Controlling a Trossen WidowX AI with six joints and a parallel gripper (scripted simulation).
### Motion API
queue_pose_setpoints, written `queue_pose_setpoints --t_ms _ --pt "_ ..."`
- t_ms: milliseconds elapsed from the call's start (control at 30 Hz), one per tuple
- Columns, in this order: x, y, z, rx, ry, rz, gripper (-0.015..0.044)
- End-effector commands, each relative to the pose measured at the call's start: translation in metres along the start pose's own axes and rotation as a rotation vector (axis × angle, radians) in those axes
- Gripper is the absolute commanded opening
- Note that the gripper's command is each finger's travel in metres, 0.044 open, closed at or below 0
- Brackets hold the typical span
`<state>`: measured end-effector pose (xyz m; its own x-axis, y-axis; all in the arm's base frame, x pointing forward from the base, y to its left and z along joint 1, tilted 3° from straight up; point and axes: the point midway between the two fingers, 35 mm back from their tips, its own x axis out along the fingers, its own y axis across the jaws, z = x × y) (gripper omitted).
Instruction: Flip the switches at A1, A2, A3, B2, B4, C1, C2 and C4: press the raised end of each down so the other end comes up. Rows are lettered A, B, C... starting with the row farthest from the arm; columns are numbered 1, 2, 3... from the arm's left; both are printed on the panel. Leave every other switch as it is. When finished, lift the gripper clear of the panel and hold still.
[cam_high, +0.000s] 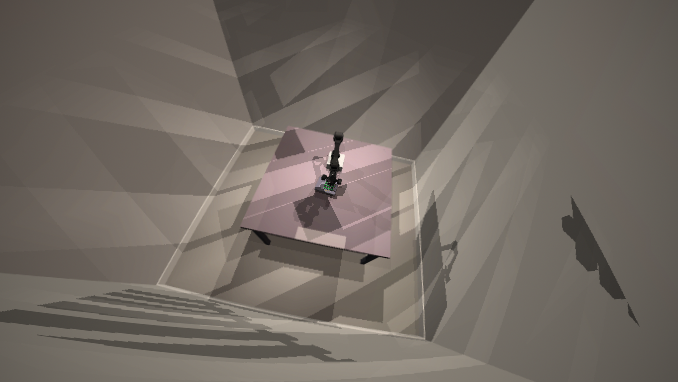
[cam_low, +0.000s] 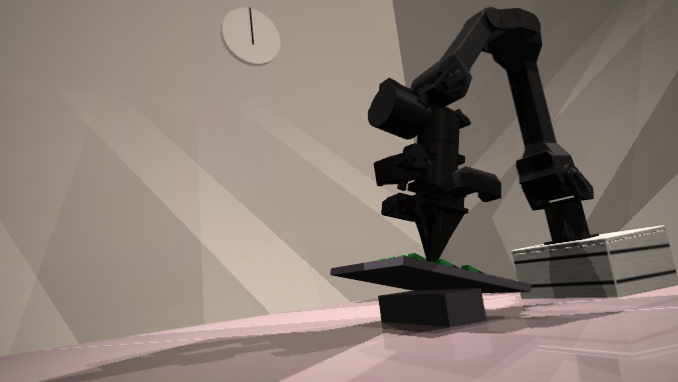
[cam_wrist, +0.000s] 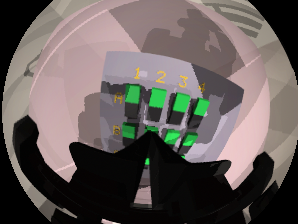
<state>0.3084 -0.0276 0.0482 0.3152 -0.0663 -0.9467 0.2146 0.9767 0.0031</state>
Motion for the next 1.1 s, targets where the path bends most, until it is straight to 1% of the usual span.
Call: queue_pose_setpoints --t_ms 0,1067 --pt "0.0012 0.0 0.0 0.002 0.0 0.0 0.0" --pt "0.0055 0.0 0.0001 0.002 -0.001 0.0 0.0"
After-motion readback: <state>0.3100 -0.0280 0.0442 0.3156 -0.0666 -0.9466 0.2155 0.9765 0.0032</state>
